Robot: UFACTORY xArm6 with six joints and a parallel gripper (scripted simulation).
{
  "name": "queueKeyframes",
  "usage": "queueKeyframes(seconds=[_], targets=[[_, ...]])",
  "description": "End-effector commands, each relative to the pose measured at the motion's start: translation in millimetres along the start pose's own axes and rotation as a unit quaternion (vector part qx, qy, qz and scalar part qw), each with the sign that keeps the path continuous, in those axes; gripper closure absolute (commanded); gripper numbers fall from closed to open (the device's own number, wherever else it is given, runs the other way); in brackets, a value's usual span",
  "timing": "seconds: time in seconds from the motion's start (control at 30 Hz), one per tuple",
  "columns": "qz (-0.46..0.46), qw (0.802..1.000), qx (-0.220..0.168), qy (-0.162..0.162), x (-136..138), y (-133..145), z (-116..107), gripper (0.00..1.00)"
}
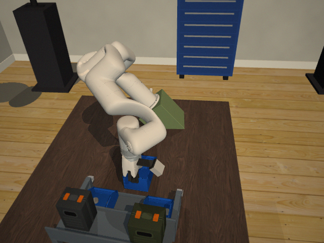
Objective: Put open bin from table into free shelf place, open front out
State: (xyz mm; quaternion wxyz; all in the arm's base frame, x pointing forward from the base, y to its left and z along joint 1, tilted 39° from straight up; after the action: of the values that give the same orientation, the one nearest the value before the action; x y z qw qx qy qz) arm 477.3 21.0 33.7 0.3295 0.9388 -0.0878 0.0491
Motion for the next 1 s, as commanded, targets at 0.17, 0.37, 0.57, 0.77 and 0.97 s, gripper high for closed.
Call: queueKeyframes(seconds=[0.17,0.37,0.57,0.77,0.97], targets=[[0.0,1.0,0.0,0.001,1,0,-2,1.0],[0.0,1.0,0.0,0.001,1,0,-7,1.0],[0.0,1.0,0.0,0.001,1,0,-10,1.0],[0.0,1.0,0.0,0.001,1,0,-10,1.0],[0.0,1.0,0.0,0.001,1,0,-19,1.0]])
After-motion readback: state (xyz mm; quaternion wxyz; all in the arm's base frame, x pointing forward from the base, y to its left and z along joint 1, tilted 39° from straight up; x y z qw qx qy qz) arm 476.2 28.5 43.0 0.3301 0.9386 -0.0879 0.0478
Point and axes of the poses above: the point where the finger pads meet when closed, its own z axis out along the fingers, its own x axis across the jaws, y = z × x, the point moved 5 cm from there along -z, back along the fingers, and after that the axes turned 5 degrees about z, right-handed, at the moved point
